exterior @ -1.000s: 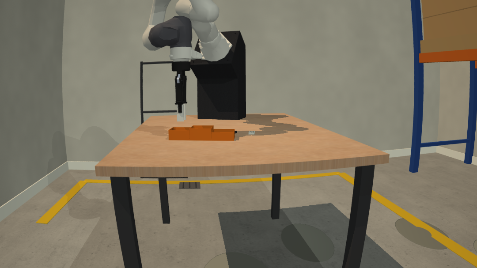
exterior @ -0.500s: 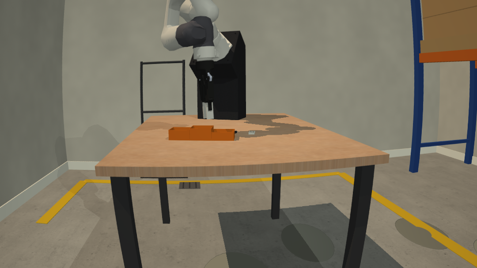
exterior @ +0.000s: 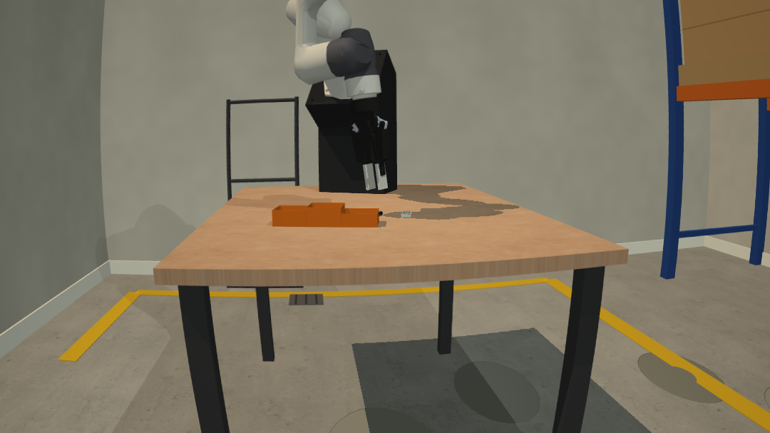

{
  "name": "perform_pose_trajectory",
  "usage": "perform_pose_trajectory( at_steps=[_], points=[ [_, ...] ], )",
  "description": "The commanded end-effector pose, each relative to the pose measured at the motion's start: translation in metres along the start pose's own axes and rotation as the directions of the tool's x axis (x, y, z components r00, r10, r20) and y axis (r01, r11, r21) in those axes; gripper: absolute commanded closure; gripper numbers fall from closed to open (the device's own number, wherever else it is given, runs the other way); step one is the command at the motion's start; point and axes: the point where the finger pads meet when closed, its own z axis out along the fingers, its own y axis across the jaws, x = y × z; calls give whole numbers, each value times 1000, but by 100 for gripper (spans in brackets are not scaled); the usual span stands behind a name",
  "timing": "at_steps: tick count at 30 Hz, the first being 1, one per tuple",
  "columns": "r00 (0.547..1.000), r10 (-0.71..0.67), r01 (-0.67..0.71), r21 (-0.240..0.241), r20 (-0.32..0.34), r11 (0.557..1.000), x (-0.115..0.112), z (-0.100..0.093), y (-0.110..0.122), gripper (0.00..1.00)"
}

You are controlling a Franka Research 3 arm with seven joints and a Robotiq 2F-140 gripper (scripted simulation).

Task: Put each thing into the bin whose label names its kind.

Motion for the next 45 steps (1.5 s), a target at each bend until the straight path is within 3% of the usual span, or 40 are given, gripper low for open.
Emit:
perform_pose_trajectory(
  at_steps=[1,7,11,16,23,45],
  points=[
    [988,-153,153,28,13,988,18,6,12,75],
    [959,-285,285,15,-5,958,64,12,31,75],
    [936,-352,352,13,-6,936,77,14,37,75],
    [890,-457,456,40,19,889,78,14,39,75],
    [780,-626,619,125,18,775,81,14,36,75],
    [779,-627,620,125,18,775,79,14,33,75]
  ],
)
